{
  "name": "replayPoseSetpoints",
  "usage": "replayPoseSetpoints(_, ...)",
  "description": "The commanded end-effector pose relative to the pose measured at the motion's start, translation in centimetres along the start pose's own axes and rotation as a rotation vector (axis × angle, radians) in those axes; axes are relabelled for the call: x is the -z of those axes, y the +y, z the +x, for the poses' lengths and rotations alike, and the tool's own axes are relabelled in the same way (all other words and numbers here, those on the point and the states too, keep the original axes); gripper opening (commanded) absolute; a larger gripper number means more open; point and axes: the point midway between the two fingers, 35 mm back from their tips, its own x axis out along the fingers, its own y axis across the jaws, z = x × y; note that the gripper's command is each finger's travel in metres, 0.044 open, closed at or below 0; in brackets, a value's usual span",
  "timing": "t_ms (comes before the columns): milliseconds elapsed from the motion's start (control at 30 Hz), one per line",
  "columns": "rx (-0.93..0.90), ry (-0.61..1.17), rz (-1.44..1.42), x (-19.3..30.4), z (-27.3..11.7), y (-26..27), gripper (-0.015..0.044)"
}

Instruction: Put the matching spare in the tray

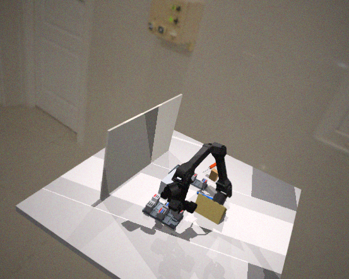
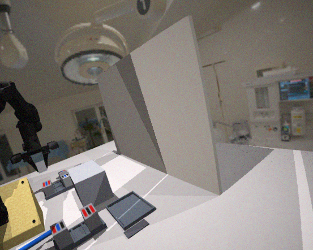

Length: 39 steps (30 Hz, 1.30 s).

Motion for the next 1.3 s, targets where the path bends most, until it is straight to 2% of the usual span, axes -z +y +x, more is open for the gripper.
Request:
replayPoseSetpoints(0, 0.002, -0.008, 0.003, -0.2, -1.5, -0.2, 0.0000)
replayPoseSetpoints(367, -0.005, -0.003, 0.004, 0.1, -7.0, -0.3, 0.0000)
replayPoseSetpoints(567, -0.005, -0.011, 0.000, 0.8, -7.7, -1.2, 0.0000)
replayPoseSetpoints(1267, 0.023, -0.083, 0.014, 13.5, -9.9, -12.6, 0.0000)
